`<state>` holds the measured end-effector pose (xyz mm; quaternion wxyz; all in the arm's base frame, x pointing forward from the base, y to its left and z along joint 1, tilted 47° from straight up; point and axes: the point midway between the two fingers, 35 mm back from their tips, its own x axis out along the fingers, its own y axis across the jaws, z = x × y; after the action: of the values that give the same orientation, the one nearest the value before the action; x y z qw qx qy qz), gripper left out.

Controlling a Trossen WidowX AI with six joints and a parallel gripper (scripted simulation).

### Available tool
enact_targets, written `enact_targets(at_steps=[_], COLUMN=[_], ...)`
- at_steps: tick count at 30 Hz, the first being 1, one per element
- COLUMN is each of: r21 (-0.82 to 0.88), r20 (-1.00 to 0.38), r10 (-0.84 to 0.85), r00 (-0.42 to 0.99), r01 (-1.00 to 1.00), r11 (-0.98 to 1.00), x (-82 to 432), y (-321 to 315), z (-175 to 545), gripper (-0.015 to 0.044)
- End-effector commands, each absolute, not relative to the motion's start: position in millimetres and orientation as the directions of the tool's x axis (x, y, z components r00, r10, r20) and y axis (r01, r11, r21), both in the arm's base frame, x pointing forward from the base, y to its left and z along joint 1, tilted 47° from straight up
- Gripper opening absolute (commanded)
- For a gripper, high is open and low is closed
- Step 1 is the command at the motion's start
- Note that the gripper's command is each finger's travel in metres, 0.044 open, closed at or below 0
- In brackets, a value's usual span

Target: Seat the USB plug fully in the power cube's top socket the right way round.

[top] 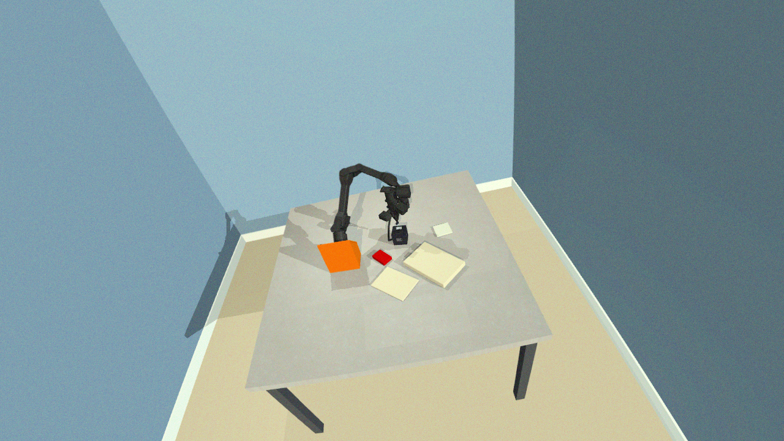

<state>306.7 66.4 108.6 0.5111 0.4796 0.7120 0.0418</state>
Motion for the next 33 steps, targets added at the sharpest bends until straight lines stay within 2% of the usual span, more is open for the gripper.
enact_targets(at_steps=[1,17,33], r21=[0.599,0.714,0.705], r20=[-0.688,-0.688,-0.688], r10=[0.725,0.725,0.725], r00=[-0.017,-0.017,-0.017], r01=[0.551,0.163,-0.252], r11=[0.581,0.681,0.663], x=[306.8,306.8,306.7], y=[66.5,66.5,66.5], z=[108.5,108.5,108.4], gripper=[0.0000,0.0000,0.0000])
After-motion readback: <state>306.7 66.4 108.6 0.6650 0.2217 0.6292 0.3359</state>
